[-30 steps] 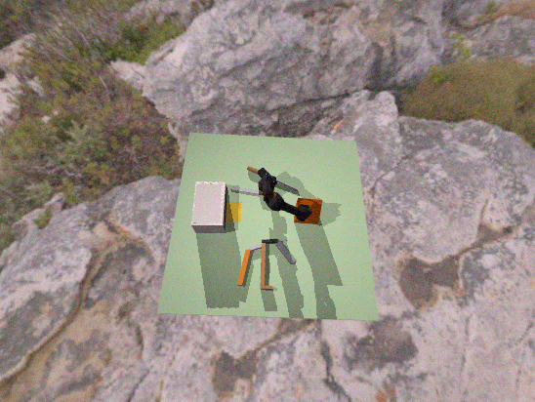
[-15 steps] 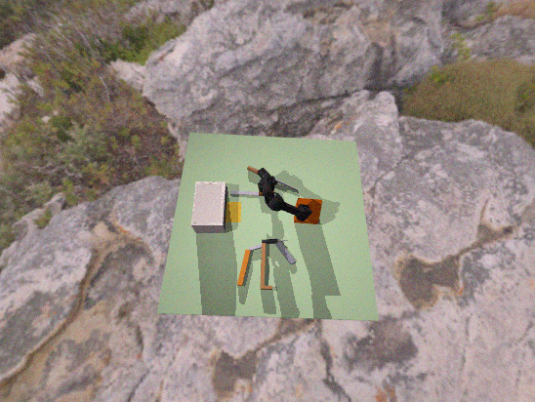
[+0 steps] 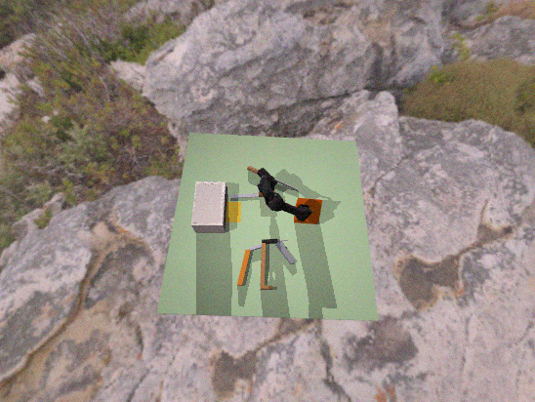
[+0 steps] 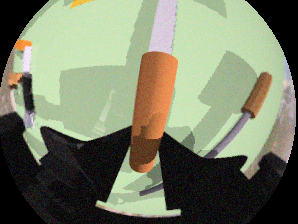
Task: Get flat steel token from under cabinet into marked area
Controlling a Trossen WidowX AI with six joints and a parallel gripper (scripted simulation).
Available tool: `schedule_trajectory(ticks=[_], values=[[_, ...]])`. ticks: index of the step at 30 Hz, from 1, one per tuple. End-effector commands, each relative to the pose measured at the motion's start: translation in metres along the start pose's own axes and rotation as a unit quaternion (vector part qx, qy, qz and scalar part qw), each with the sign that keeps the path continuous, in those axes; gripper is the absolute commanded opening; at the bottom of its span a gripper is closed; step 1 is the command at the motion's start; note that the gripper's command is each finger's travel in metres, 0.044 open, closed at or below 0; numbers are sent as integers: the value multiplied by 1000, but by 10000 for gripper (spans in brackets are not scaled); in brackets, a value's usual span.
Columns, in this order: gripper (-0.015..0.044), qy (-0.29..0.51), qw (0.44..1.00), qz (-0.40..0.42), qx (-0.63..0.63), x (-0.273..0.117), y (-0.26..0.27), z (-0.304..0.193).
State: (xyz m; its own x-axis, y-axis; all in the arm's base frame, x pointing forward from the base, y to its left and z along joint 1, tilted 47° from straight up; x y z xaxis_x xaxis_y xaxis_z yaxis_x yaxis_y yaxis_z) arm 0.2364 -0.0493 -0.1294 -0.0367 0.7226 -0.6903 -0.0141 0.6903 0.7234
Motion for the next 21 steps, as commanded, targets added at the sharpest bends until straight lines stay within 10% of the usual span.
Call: schedule_trajectory(ticks=[1,9,21], values=[[0,-2,1000,0,-17,0,1,1],[200,0,1000,0,-6,0,0,0],[270,-2,1000,0,-8,2,0,0]])
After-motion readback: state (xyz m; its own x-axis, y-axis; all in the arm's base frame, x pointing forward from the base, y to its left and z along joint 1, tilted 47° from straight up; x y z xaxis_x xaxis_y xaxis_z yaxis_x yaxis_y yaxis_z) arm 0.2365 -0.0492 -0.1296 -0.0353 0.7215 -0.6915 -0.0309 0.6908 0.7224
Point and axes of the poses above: the point midway between the two fingers, 35 mm back from their tips, its own x axis out along the fingers, its own y axis across the jaws, z = x × y, the point moved 2 cm from there along -x, back along the fingers, and after that the axes turned 11 degrees about x, right-handed, at the moved point
